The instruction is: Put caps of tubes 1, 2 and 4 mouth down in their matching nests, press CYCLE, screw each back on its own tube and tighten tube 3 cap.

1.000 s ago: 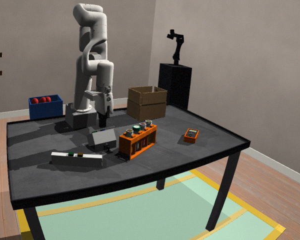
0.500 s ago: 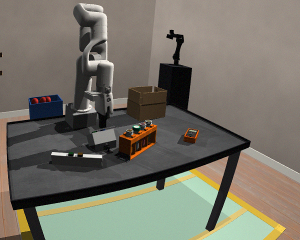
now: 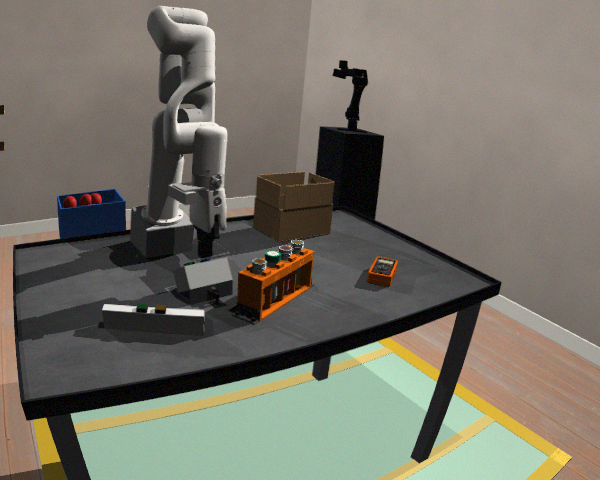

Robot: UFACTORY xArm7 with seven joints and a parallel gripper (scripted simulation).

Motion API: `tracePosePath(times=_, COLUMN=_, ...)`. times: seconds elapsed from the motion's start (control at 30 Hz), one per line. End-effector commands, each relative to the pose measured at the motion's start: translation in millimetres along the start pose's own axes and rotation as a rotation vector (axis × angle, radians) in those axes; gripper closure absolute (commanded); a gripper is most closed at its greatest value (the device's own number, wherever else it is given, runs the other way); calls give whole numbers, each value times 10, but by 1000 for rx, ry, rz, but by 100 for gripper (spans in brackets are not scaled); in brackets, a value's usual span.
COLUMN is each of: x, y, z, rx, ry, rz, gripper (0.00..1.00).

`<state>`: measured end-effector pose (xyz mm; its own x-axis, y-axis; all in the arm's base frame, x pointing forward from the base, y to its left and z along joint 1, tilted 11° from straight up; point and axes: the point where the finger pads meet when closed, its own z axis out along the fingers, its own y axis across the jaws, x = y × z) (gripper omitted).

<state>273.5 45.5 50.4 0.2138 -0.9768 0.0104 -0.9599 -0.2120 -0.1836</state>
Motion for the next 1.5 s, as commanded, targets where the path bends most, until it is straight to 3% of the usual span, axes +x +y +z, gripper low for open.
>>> tracePosePath(times=0.0, x=0, y=-10, z=11, rx=2, ry=0, rz=0, gripper=100)
tracePosePath(times=0.9, x=0, y=-10, z=88, rx=2, ry=0, rz=0, gripper=100)
tracePosePath(times=1.23, x=0, y=-11, z=-213, rx=2, ry=0, rz=0, gripper=100)
tracePosePath(times=1.47, x=0, y=-11, z=-229, rx=2, ry=0, rz=0, gripper=100)
